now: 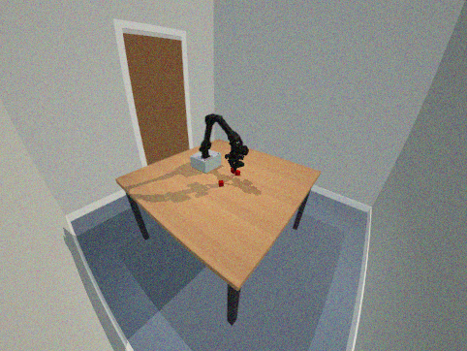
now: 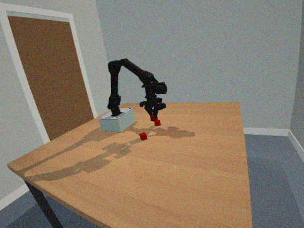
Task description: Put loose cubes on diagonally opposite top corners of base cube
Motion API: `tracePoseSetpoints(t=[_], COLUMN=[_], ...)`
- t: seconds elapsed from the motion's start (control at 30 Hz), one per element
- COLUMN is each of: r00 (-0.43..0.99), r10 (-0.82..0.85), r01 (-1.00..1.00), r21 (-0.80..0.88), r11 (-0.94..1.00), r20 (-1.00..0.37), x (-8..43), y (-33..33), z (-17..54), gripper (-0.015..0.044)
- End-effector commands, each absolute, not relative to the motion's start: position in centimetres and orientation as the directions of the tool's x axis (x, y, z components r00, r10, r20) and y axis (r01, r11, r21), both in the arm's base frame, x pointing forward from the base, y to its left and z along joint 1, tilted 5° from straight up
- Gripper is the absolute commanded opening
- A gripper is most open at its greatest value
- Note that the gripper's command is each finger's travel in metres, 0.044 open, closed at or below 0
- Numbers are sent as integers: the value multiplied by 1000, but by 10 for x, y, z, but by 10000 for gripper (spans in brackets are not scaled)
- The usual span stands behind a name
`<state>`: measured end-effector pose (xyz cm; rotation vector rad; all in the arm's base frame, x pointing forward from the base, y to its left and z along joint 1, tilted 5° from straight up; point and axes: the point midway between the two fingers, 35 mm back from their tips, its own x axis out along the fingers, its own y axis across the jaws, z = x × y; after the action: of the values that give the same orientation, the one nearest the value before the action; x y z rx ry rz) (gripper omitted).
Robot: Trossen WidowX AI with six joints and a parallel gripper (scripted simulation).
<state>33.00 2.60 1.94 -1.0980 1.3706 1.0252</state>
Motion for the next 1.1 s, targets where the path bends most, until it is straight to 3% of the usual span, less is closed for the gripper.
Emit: tracePoseSetpoints(t=[0.0,0.3,1.07], r00=[-7,-7,-10], r10=[-70,-70,-65], r01=[-977,-975,-888], r21=[-8,-9,-21], r11=[215,222,459], r20=[-997,-998,-998], x=[331,329,294], y=[28,30,85], z=[38,45,12], gripper=[105,105,105])
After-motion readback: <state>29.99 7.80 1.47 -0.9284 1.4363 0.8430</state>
